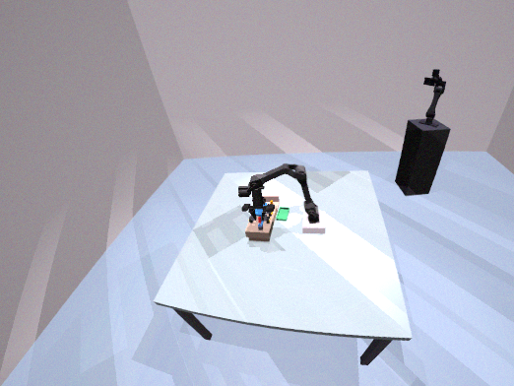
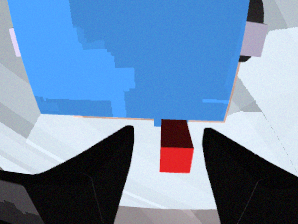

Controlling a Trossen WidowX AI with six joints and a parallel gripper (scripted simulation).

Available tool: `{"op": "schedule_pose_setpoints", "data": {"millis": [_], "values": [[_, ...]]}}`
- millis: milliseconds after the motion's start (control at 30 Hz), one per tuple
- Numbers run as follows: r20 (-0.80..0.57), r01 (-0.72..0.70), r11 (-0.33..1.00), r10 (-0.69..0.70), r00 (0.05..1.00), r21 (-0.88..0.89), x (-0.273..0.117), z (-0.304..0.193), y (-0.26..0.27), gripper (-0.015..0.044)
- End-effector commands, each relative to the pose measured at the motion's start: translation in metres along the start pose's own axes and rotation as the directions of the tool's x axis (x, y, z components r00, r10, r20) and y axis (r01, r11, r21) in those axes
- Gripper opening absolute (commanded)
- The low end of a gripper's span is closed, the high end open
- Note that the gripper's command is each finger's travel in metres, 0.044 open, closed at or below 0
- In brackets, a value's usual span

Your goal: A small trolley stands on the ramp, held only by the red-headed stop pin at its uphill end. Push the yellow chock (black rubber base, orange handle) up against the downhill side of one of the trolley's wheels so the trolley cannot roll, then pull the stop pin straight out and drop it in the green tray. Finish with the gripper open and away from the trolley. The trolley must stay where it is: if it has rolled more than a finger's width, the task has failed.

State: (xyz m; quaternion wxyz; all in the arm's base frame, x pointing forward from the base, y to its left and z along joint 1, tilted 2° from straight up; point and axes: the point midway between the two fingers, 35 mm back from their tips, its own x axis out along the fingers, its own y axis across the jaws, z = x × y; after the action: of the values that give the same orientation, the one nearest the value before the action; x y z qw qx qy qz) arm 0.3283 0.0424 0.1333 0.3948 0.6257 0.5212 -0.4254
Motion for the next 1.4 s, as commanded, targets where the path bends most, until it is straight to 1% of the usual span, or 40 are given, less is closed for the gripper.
{"op": "schedule_pose_setpoints", "data": {"millis": [0, 300, 467, 767, 1367], "values": [[-0.002, 0.005, 1.0, -0.005, 1.0, 0.006, 0.008, 0.0, -0.001, 0.019], [-0.002, 0.005, 1.0, -0.005, 1.0, 0.006, 0.017, 0.0, -0.003, 0.019], [-0.001, 0.002, 1.0, -0.002, 1.0, 0.0, 0.014, 0.0, -0.001, 0.0059], [-0.001, 0.002, 1.0, -0.002, 1.0, 0.0, 0.013, 0.0, -0.001, 0.0], [-0.002, 0.005, 1.0, -0.005, 1.0, 0.006, 0.001, -0.001, -0.004, 0.0]]}}
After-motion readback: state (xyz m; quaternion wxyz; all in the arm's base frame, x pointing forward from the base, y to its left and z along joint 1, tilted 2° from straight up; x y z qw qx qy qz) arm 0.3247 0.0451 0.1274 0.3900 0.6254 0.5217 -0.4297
